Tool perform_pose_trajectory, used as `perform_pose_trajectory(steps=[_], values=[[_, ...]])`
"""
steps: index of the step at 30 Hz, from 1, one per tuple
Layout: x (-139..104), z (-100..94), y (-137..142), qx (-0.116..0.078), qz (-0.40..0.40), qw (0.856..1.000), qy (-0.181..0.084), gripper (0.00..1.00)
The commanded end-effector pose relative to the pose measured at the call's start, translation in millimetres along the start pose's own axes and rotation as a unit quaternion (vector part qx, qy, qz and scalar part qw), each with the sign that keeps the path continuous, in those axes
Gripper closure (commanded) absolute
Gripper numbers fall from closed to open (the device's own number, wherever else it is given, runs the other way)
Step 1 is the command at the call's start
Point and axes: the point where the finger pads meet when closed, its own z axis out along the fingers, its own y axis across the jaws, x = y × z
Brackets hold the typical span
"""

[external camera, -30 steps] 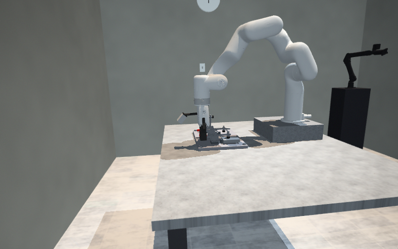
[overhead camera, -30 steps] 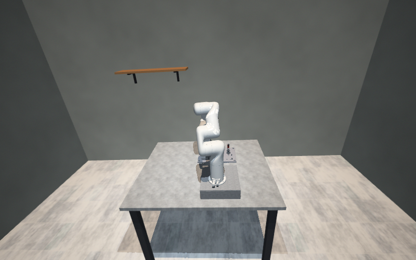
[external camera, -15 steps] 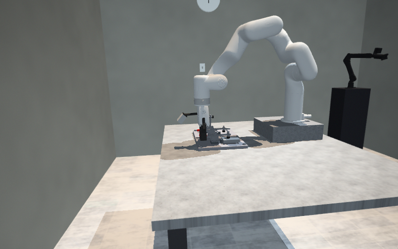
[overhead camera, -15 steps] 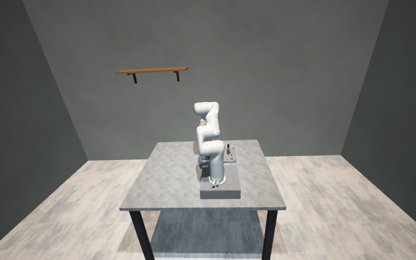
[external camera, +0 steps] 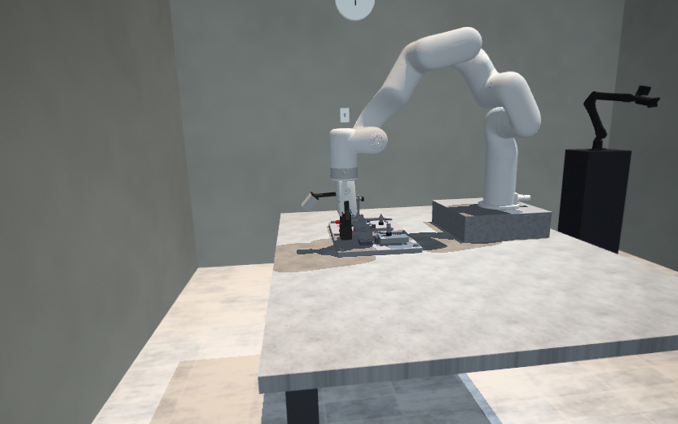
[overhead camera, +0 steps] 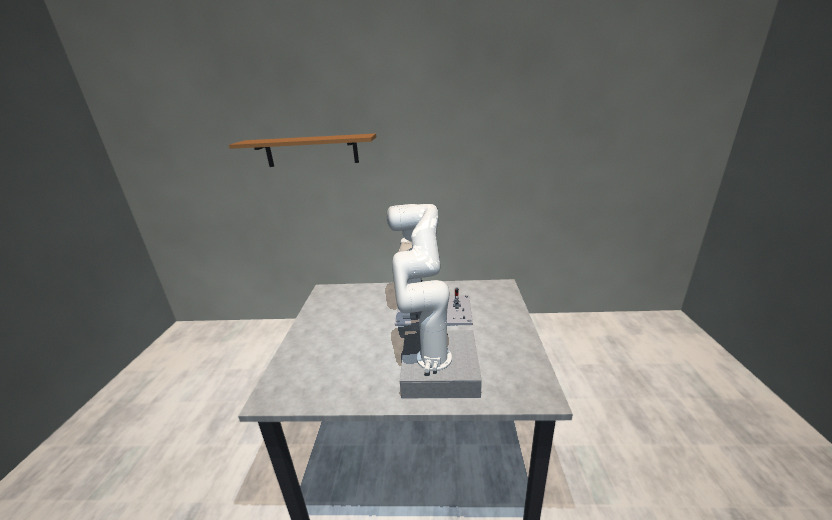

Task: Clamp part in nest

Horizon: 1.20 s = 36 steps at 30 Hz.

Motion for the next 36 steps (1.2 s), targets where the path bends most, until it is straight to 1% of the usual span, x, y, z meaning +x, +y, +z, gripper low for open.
perform_pose_trajectory(steps=[1, 28, 29, 36], values=[[1.4, 0.2, -0.4, 0.000, 0.000, 1.000, 0.001, 1.00], [2.0, 1.9, -0.3, 0.000, 0.000, 1.000, 0.001, 1.00], [2.0, 1.9, -0.3, 0.000, 0.000, 1.000, 0.001, 0.53], [2.0, 1.9, -0.3, 0.000, 0.000, 1.000, 0.001, 0.53]])
